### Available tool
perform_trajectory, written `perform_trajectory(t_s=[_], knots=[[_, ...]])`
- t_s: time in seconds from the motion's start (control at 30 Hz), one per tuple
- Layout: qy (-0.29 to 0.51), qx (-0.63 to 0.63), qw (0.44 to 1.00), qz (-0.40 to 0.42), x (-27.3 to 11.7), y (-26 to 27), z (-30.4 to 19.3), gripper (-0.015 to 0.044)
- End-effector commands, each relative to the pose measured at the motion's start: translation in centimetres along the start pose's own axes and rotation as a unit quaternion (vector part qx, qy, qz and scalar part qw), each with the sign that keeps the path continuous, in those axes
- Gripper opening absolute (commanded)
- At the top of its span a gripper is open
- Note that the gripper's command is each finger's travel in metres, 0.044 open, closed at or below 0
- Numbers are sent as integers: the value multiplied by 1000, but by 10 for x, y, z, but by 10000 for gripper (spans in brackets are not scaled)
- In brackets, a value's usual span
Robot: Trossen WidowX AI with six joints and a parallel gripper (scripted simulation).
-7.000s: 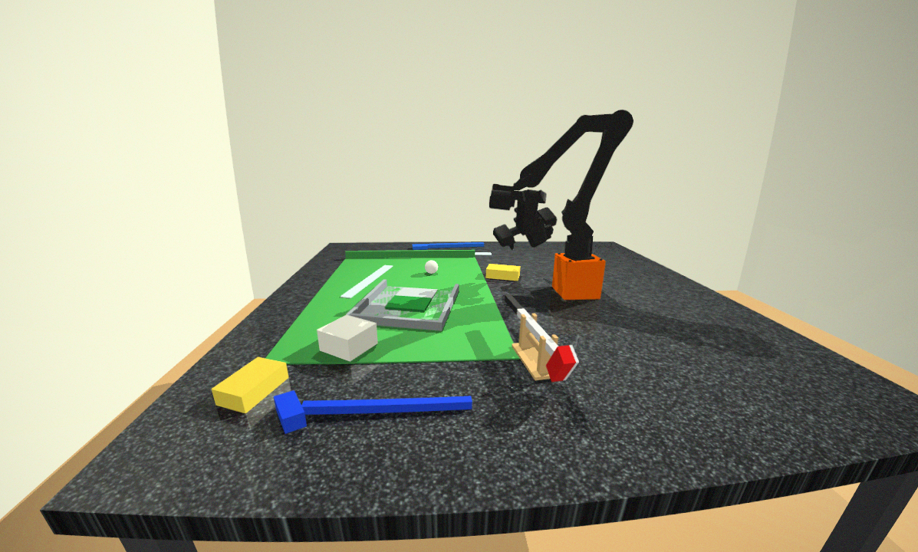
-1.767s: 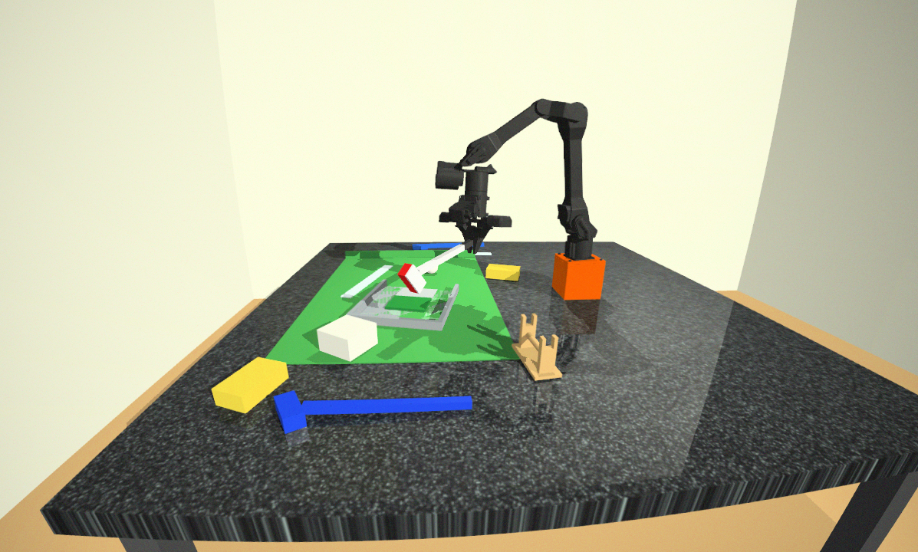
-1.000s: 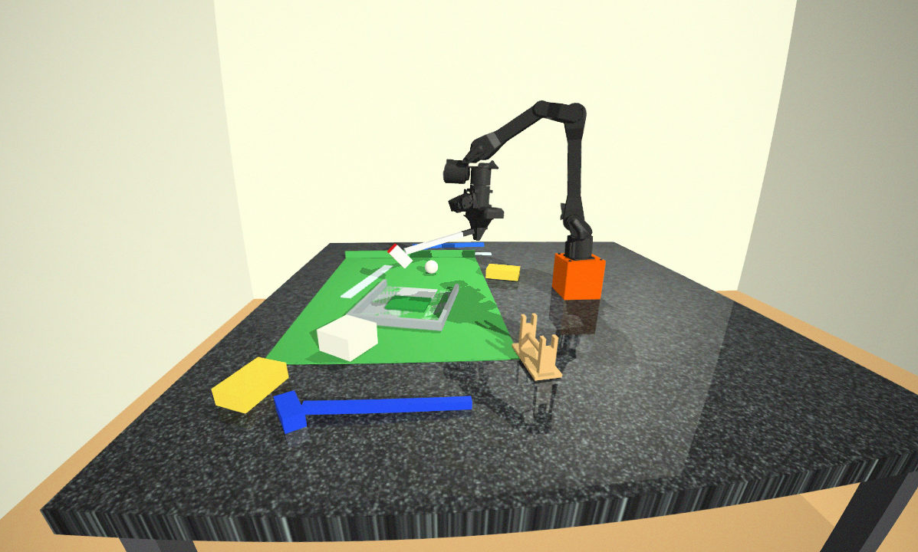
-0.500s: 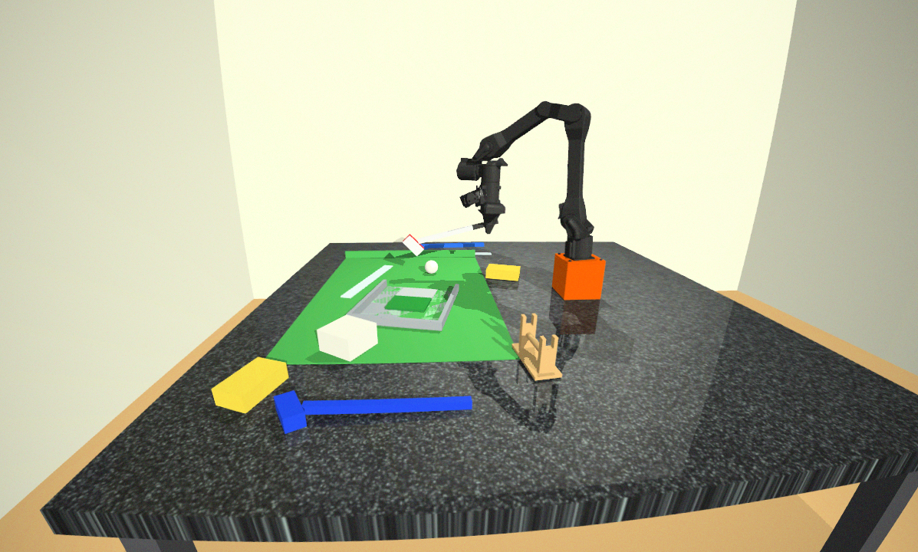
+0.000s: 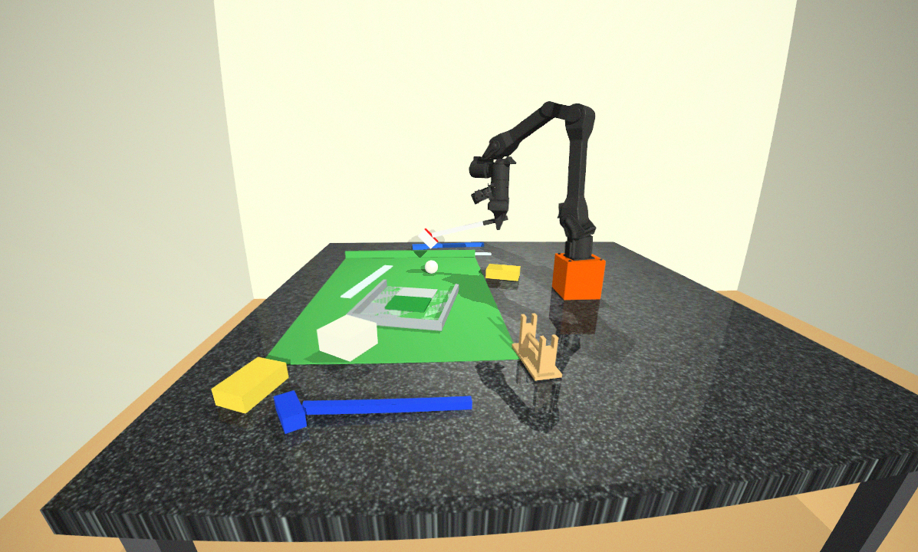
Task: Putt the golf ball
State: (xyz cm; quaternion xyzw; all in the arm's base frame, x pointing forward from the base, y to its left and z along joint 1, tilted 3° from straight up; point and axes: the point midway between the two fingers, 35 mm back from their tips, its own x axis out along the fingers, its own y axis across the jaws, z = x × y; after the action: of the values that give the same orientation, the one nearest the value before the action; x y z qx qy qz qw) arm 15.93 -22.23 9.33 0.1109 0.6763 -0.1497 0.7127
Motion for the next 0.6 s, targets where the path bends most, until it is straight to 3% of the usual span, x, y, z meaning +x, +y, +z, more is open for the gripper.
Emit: perform_trajectory(t_s=[0.0,0.23,0.57], knots=[[-2,6,1000,-1,6,-2,0,0],[-1,6,1000,-1,37,-1,-1,0],[-1,6,1000,-1,47,-2,0,0]])
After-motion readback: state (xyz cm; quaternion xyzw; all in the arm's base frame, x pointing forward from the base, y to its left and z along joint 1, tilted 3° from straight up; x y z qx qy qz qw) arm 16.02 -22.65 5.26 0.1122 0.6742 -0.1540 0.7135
